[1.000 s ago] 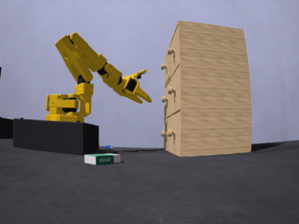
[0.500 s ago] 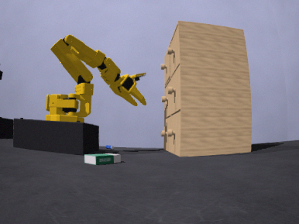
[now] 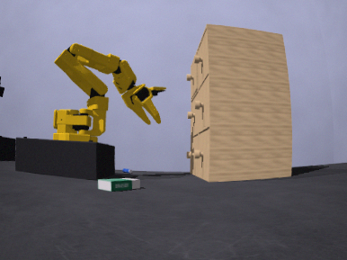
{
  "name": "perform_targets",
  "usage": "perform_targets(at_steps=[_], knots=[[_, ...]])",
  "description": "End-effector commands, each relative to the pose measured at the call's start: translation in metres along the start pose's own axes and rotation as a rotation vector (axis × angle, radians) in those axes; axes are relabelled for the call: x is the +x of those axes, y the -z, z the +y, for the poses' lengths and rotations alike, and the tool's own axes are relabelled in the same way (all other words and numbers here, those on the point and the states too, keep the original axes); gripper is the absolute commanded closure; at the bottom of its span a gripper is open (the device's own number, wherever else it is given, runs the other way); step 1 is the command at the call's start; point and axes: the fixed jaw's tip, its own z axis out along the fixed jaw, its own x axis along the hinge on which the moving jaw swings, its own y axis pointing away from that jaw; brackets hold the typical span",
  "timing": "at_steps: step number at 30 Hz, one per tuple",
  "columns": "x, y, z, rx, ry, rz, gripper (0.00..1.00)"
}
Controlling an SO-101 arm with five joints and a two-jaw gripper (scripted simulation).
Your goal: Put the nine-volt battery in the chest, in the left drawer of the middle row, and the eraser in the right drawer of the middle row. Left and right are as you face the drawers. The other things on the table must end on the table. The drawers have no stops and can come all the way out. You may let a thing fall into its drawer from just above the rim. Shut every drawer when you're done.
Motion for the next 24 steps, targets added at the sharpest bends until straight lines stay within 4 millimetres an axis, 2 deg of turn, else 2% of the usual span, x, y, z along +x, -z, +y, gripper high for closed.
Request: perform_targets(at_steps=[1,12,24], knots=[[0.008,0.008,-0.001,0.001,0.005,0.053,0.79],[0.027,0.023,-0.001,-0.002,0.008,0.176,0.79],[0.027,0.023,-0.001,-0.002,0.008,0.176,0.79]])
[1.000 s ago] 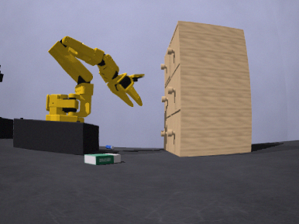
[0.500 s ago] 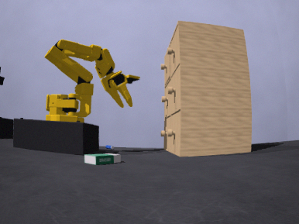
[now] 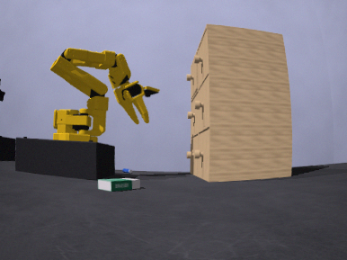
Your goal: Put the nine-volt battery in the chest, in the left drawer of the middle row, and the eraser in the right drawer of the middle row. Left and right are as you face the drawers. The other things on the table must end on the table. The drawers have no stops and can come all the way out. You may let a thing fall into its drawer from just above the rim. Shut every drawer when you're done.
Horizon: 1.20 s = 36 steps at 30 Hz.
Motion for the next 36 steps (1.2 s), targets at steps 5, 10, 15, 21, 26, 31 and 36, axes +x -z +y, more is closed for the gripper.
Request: perform_targets(at_steps=[5,10,15,21,26,31,36], knots=[[-0.001,0.002,-0.001,0.004,-0.001,-0.004,0.79],[-0.001,0.002,-0.001,0.004,-0.001,-0.005,0.79],[-0.001,0.002,-0.001,0.004,-0.001,-0.004,0.79],[-0.010,0.009,-0.014,0.047,-0.078,-0.057,0.79],[-0.021,0.022,-0.036,0.125,-0.201,-0.145,0.79],[-0.029,0.039,-0.058,0.212,-0.318,-0.233,0.79],[-0.031,0.050,-0.071,0.268,-0.384,-0.286,0.79]])
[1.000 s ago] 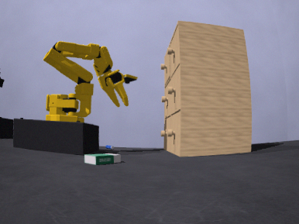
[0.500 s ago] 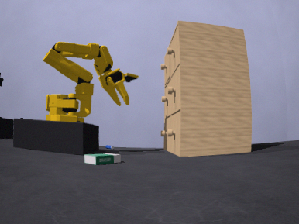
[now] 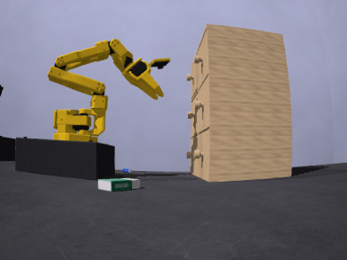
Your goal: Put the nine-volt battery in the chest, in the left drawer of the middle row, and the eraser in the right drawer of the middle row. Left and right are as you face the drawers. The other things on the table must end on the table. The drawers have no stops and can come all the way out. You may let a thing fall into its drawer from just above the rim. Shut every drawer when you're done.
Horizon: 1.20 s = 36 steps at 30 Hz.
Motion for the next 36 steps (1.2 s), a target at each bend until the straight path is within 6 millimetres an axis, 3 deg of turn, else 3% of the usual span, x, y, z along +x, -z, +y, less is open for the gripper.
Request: perform_targets(at_steps=[1,7,16,30,36], knots=[[-0.009,0.008,-0.014,0.059,-0.071,-0.047,0.79],[-0.023,0.026,-0.040,0.179,-0.190,-0.157,0.79],[-0.024,0.027,-0.041,0.184,-0.194,-0.161,0.79],[-0.023,-0.028,-0.053,0.191,-0.193,-0.162,0.79],[-0.022,-0.029,-0.053,0.192,-0.193,-0.162,0.79]])
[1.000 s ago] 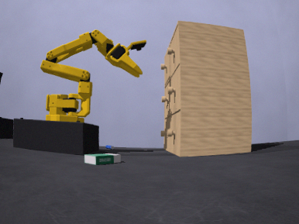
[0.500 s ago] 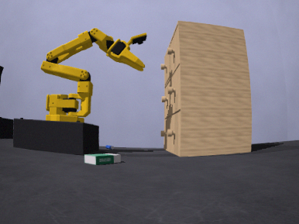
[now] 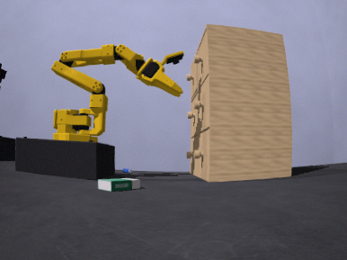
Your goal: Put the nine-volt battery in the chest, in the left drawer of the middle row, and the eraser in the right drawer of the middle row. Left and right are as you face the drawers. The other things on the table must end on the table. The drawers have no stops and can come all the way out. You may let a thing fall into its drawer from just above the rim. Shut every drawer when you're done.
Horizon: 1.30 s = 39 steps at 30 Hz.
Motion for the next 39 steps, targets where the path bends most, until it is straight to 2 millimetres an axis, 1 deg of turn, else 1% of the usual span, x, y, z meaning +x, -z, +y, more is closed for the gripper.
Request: perform_targets(at_steps=[1,39], knots=[[0.0020,-0.0046,-0.0018,0.007,-0.006,0.007,0.79],[0.0048,-0.0068,-0.0038,0.014,-0.011,0.007,0.79]])
